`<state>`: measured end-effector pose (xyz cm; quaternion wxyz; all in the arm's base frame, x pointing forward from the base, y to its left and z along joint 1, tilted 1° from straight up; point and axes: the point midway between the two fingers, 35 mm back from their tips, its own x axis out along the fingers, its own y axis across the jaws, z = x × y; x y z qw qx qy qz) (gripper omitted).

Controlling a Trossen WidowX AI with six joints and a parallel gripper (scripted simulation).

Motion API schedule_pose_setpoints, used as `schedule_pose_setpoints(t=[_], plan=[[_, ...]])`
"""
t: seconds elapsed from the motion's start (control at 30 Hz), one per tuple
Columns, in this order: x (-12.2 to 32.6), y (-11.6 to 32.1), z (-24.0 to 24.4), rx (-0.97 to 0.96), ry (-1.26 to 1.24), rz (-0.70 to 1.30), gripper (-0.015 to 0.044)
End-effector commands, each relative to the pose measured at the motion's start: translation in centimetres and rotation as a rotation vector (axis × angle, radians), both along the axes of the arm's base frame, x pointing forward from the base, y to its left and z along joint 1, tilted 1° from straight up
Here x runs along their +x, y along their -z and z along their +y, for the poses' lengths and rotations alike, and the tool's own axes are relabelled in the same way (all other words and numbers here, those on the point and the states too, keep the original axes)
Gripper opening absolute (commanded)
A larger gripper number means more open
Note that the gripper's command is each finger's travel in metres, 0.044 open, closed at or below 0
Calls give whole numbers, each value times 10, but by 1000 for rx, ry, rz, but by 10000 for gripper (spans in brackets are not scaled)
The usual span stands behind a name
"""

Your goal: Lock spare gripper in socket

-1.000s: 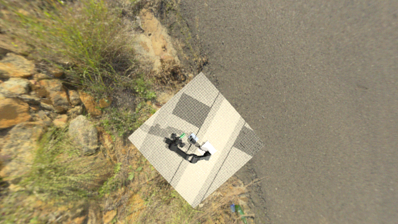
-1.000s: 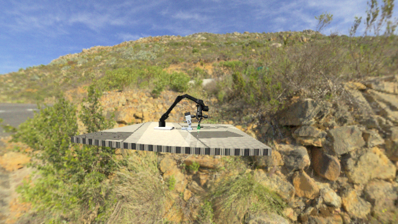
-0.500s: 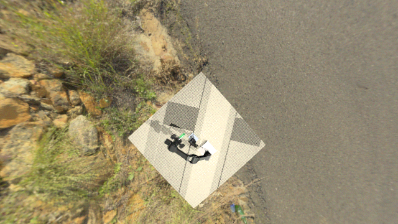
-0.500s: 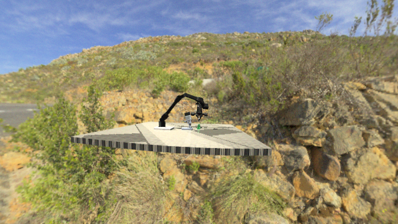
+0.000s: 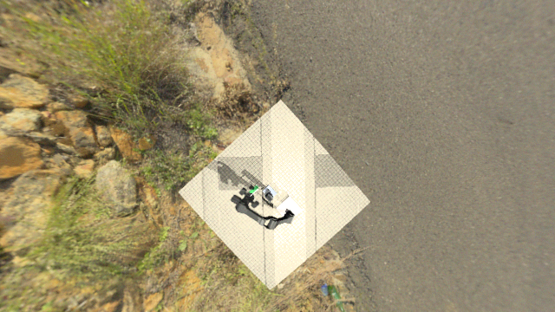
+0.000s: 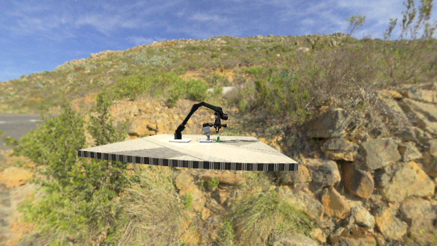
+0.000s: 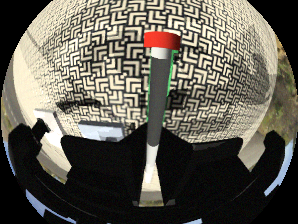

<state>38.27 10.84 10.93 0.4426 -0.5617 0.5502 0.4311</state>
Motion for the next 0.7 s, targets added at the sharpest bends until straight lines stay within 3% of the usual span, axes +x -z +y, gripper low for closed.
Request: schedule_pose_setpoints(t=[0.0, 0.67], plan=[[-9, -5, 3, 5, -2, -7, 0], [-65, -15, 4, 7, -9, -3, 0]])
